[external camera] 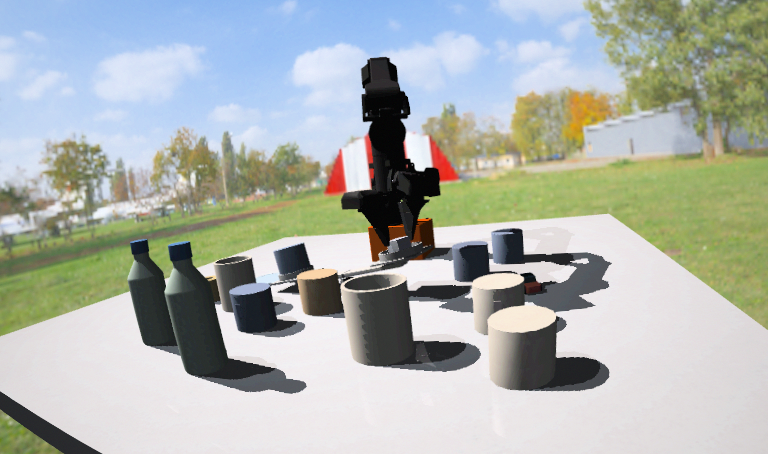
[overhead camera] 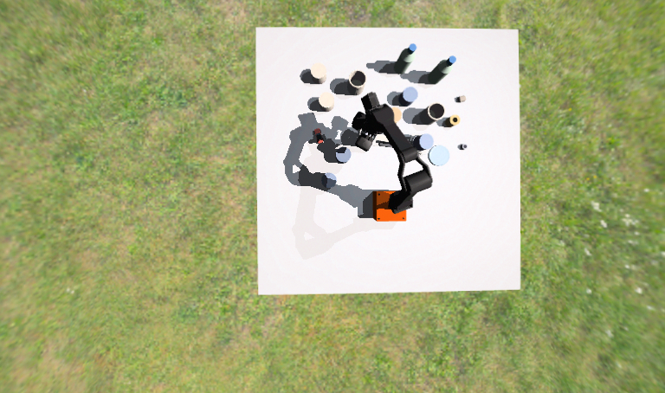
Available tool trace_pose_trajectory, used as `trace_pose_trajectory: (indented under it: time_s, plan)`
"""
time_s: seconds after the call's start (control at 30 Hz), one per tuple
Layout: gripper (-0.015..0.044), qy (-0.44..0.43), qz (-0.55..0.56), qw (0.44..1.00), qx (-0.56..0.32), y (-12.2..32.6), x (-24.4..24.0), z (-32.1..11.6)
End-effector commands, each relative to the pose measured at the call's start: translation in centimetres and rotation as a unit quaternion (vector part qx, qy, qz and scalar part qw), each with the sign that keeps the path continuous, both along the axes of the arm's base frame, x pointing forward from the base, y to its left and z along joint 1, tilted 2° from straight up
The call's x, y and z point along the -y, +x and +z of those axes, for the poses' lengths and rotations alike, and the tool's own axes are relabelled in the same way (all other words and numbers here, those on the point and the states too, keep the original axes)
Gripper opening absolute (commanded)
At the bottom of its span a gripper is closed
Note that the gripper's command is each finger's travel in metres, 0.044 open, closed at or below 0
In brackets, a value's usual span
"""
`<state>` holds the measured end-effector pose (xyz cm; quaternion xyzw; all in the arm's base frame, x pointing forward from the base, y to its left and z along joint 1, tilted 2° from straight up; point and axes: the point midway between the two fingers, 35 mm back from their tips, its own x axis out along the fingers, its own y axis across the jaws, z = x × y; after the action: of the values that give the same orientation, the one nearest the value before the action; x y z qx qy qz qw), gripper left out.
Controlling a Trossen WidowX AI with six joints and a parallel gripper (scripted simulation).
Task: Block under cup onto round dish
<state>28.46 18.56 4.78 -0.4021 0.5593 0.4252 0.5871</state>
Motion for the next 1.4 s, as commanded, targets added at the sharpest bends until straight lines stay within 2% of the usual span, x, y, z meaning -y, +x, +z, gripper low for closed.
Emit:
trace_pose_trajectory:
  time_s: [0.0, 0.13, 0.27, 0.5, 0.63, 1.17, 1.37]
  plan:
    - [0.026, -0.003, 0.001, 1.0, -0.007, -0.2, 0.0, -1.2]
    - [0.026, -0.003, 0.001, 1.0, -0.007, -0.2, 0.0, -1.4]
    - [0.0155, -0.003, 0.001, 1.0, -0.007, -0.2, 0.0, -1.4]
    - [0.0108, -0.003, 0.001, 1.0, -0.007, -0.2, 0.0, -1.4]
    - [0.0003, -0.002, -0.001, 1.0, -0.008, -0.1, 0.0, -1.0]
    - [0.0, -0.003, 0.001, 1.0, -0.007, -0.1, 0.4, 7.7]
    - [0.0, -0.003, 0.001, 1.0, -0.007, 0.0, 0.7, 8.0]
